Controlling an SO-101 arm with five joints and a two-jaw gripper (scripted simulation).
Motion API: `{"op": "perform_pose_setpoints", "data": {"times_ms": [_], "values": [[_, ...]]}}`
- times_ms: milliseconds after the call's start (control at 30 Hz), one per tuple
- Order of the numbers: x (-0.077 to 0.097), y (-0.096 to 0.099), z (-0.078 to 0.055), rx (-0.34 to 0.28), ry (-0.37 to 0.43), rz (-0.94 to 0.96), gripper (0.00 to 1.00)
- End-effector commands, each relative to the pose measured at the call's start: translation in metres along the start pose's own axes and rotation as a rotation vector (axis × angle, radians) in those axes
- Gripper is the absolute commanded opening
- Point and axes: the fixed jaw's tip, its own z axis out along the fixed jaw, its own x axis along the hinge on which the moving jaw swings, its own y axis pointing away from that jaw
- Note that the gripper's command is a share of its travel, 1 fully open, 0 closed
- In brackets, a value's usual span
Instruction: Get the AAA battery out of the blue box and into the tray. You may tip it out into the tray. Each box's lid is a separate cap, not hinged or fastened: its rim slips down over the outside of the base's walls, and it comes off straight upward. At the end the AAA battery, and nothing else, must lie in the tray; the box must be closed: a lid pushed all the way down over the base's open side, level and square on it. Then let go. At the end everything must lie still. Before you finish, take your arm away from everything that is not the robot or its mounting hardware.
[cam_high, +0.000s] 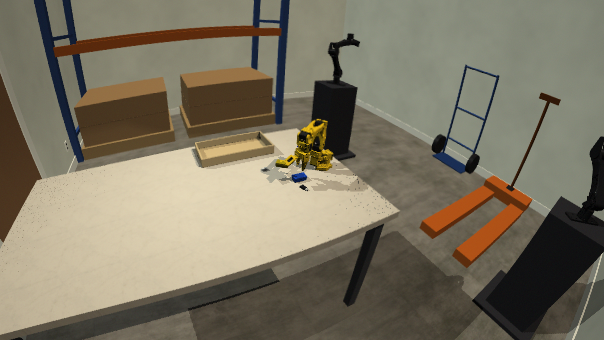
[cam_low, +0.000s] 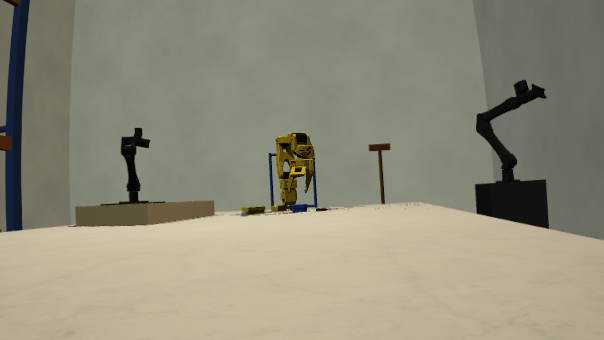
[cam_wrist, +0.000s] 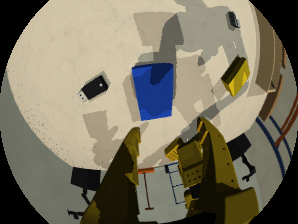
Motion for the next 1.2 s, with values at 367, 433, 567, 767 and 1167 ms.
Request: {"op": "perform_pose_setpoints", "data": {"times_ms": [367,433,567,767,1167], "values": [[-0.0061,0.0068,-0.0105,-0.021,-0.033,0.002,0.28],[-0.0061,0.0068,-0.0105,-0.021,-0.033,0.002,0.28],[-0.0061,0.0068,-0.0105,-0.021,-0.033,0.002,0.28],[-0.0061,0.0068,-0.0105,-0.021,-0.033,0.002,0.28],[-0.0068,0.0072,-0.0067,-0.021,-0.033,0.002,0.28]]}}
